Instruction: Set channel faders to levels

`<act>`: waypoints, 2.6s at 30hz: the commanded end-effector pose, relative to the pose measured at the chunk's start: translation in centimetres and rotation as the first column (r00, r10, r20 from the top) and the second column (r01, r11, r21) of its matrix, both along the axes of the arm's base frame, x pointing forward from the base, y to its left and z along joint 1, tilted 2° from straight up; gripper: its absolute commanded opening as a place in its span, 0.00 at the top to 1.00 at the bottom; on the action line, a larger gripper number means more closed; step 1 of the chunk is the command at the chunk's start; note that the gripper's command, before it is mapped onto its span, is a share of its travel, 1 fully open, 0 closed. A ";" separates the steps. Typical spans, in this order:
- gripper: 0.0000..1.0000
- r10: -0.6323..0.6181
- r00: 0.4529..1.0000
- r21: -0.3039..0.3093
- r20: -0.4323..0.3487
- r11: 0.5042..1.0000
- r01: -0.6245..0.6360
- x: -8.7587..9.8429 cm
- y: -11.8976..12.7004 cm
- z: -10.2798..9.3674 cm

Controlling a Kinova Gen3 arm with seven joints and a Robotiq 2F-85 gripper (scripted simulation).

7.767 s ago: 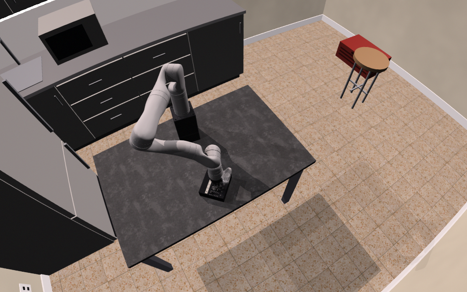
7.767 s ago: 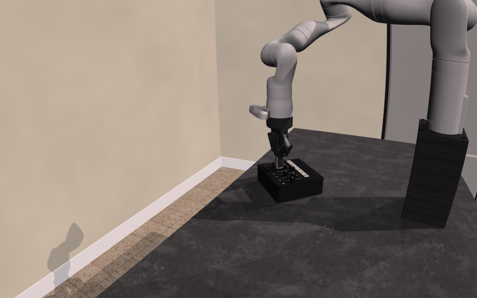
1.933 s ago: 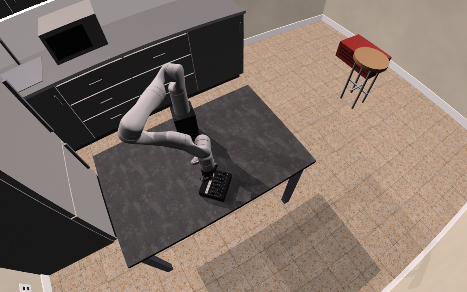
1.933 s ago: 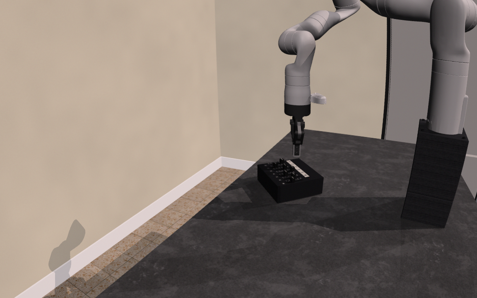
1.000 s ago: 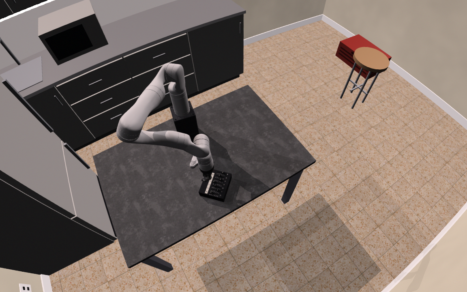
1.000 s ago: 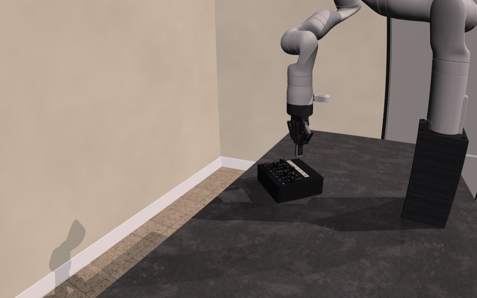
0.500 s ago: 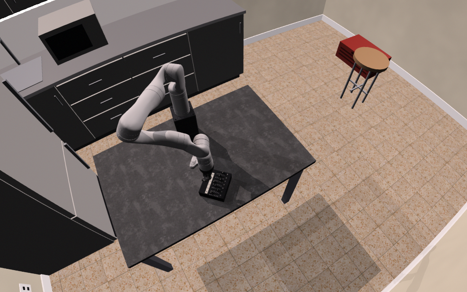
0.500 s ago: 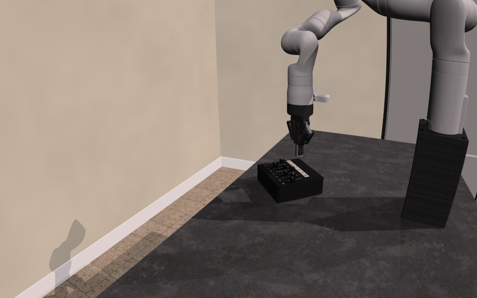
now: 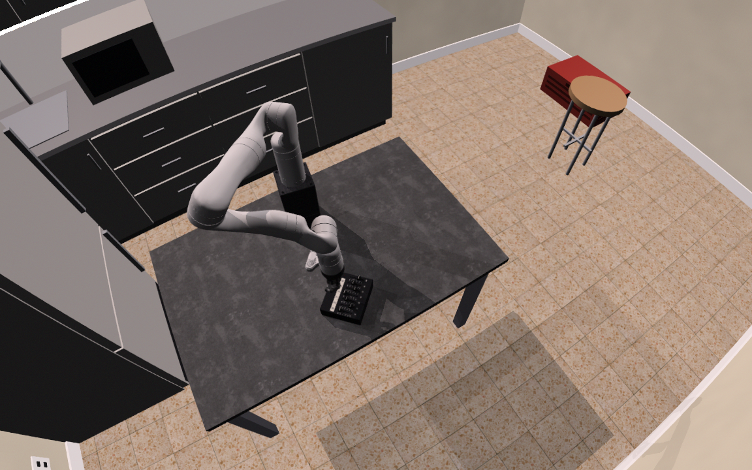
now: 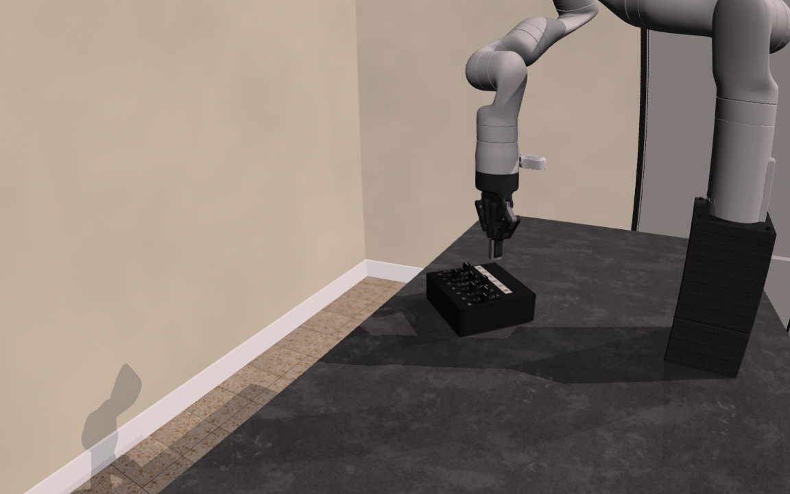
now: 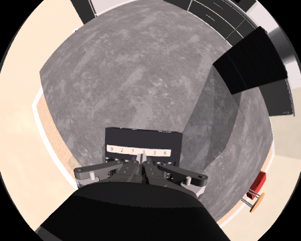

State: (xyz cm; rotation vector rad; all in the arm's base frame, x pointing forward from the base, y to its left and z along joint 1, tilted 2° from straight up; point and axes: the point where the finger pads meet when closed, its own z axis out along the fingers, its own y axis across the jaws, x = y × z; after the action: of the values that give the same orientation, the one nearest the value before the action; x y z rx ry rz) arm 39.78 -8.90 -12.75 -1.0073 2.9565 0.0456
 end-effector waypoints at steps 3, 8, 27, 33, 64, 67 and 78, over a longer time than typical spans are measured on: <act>1.00 0.000 1.000 -0.001 0.001 1.000 0.000 0.1 0.0 0.1; 1.00 0.000 1.000 -0.001 0.001 1.000 0.000 0.1 0.0 0.1; 1.00 0.000 1.000 -0.001 0.001 1.000 0.000 0.1 0.0 0.1; 1.00 -0.002 1.000 -0.001 0.001 1.000 0.002 0.1 0.0 0.0; 1.00 -0.019 1.000 -0.002 0.001 1.000 0.019 -0.1 0.1 -1.5; 1.00 -0.019 1.000 -0.002 0.001 1.000 0.019 -0.1 0.2 -1.7; 1.00 -0.019 1.000 -0.002 0.001 1.000 0.019 -0.1 0.2 -2.2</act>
State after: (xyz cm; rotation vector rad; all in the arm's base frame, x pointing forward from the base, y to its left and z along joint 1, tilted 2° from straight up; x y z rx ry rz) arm 39.65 -8.74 -14.92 -0.9778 2.9660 0.0411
